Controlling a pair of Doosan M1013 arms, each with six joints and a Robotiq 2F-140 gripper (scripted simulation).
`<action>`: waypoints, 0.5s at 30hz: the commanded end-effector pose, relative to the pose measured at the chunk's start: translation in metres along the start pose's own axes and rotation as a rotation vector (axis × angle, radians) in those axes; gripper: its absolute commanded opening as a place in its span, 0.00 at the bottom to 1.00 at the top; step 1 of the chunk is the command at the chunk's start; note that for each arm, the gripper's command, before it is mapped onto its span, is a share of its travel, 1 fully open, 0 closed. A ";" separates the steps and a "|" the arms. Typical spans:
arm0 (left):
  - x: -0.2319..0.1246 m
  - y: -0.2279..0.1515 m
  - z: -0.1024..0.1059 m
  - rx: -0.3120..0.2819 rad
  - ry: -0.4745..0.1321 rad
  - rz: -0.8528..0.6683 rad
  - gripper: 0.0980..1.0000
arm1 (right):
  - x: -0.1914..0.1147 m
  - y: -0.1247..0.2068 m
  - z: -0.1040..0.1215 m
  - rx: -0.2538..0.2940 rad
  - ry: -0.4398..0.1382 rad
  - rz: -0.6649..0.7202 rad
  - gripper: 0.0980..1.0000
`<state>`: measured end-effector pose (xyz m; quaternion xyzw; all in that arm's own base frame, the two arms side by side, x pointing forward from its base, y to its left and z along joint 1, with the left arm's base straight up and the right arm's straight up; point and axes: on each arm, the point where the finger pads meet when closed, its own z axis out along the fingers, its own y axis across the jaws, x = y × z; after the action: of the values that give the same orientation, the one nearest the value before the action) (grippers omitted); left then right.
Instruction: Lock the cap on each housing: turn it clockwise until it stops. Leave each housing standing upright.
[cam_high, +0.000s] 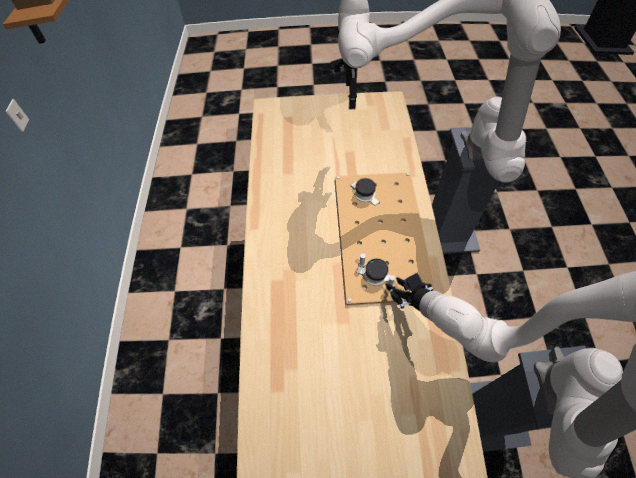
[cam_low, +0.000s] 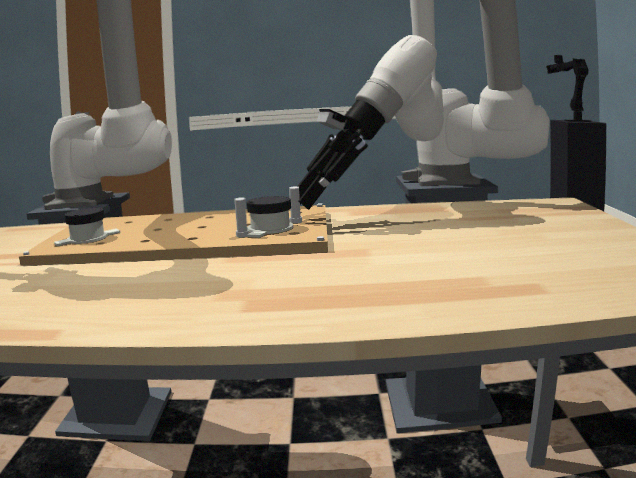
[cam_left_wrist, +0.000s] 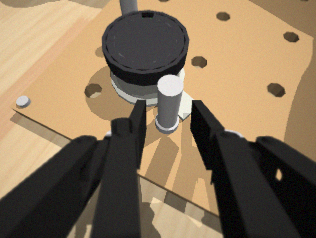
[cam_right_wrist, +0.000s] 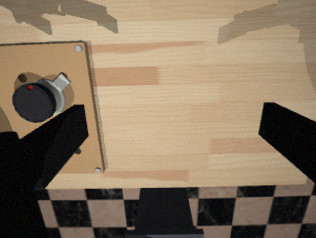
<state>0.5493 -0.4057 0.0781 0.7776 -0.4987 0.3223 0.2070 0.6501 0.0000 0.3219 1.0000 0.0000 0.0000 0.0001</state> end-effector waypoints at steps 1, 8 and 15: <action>0.001 -0.001 0.002 0.002 0.002 0.001 0.27 | 0.000 0.000 -0.001 0.000 0.001 0.000 1.00; 0.001 -0.001 0.011 0.001 0.001 0.002 0.27 | 0.000 0.000 -0.001 0.000 0.001 0.000 1.00; 0.001 0.000 0.009 0.002 0.001 0.002 0.27 | 0.000 0.000 -0.001 0.000 0.001 0.000 1.00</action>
<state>0.5532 -0.4125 0.0714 0.7773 -0.4989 0.3231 0.2064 0.6501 0.0000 0.3219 1.0000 0.0000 0.0000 0.0001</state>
